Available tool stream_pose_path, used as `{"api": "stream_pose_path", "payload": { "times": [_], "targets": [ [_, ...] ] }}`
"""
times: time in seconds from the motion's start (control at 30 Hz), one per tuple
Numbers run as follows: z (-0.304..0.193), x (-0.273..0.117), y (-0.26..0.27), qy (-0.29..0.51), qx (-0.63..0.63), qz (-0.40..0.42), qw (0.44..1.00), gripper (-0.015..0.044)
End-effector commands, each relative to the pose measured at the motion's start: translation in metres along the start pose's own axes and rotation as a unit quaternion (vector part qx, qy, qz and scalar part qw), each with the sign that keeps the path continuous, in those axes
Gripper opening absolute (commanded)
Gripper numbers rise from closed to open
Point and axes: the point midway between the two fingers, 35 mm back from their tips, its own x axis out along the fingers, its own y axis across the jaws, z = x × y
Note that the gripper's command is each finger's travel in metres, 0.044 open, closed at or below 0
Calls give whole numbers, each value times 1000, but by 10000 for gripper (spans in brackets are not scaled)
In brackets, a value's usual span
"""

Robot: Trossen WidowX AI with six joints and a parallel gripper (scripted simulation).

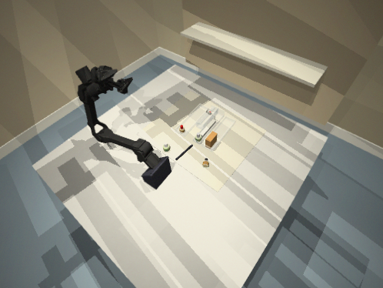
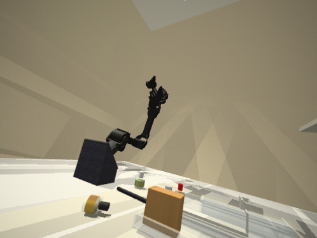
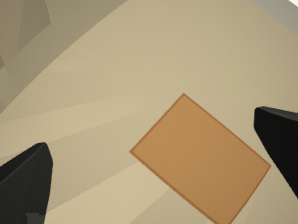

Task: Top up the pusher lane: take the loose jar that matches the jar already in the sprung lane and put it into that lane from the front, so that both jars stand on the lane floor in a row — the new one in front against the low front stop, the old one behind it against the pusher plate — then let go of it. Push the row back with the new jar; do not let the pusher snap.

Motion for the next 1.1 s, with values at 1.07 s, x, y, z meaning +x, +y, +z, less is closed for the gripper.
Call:
{"api": "stream_pose_path", "payload": {
  "times": [1.07],
  "targets": [
    [-201,-35,352,454,21,706,543,440]
  ]
}}
